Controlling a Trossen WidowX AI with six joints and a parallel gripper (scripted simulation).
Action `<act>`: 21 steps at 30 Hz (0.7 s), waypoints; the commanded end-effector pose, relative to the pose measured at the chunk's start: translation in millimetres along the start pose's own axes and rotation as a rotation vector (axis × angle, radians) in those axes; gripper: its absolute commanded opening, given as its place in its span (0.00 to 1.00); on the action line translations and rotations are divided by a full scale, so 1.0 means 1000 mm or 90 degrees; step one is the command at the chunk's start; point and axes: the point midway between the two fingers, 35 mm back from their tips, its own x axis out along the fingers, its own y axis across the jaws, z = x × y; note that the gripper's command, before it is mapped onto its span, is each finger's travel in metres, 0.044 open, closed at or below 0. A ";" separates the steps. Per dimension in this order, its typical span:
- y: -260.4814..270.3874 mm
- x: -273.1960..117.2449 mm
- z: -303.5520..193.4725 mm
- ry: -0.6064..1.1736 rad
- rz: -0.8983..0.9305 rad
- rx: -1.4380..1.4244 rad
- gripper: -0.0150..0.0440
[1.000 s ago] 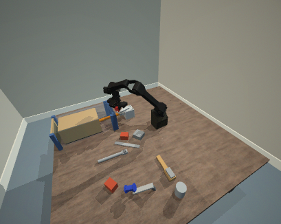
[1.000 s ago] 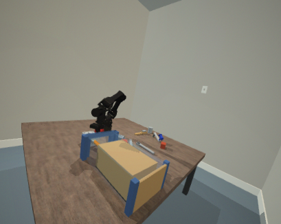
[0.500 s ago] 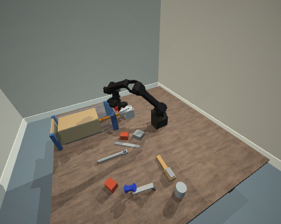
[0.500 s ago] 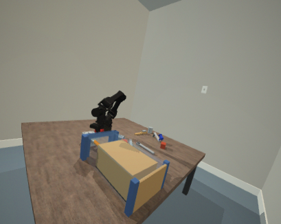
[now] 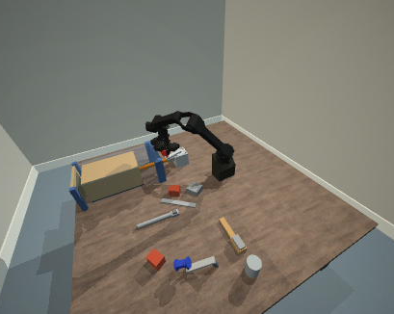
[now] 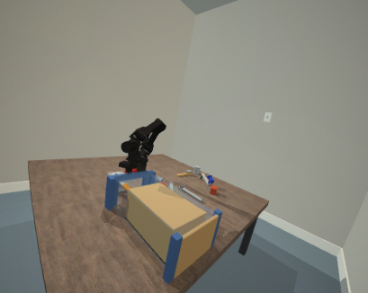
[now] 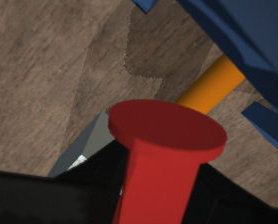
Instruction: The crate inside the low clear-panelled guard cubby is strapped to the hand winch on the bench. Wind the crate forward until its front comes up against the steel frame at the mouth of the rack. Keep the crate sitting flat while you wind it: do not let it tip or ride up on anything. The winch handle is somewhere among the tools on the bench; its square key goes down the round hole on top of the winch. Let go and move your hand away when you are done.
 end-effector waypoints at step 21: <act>0.029 0.003 0.005 -0.002 0.010 0.005 0.25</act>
